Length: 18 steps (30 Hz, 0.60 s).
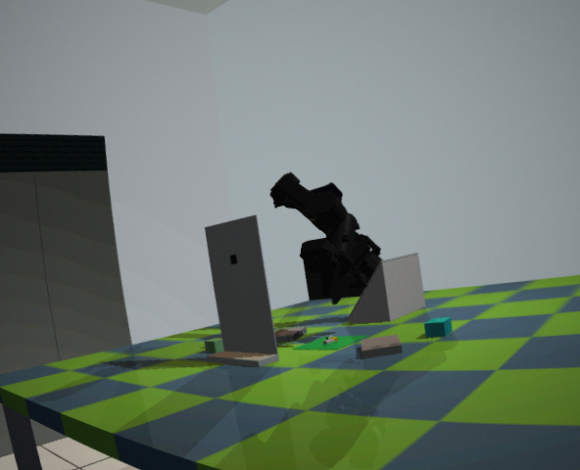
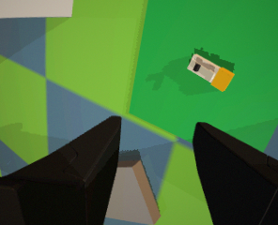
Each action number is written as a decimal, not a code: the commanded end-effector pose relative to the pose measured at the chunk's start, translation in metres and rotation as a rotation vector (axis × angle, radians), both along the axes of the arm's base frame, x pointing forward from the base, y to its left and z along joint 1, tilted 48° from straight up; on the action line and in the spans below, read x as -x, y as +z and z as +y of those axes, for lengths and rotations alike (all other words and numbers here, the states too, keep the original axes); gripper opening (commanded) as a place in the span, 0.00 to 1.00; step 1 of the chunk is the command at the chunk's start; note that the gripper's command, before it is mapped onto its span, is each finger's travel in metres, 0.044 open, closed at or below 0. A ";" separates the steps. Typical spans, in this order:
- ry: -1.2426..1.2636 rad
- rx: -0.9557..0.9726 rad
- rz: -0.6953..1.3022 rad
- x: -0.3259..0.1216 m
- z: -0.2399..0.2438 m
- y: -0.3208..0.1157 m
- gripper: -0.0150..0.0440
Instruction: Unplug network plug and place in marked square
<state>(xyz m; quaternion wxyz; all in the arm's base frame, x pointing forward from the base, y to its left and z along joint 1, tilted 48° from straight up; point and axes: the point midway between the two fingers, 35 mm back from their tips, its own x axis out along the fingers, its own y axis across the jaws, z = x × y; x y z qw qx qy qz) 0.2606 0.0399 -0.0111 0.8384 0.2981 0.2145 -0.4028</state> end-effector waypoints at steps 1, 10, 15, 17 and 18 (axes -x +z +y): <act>-0.001 -0.006 -0.014 -0.001 0.006 0.007 0.52; -0.001 -0.004 -0.015 0.001 0.012 0.015 0.52; 0.000 -0.003 -0.017 0.002 0.016 0.019 0.52; 0.000 -0.003 -0.017 0.003 0.017 0.021 0.52; 0.000 -0.002 -0.018 0.003 0.018 0.022 0.52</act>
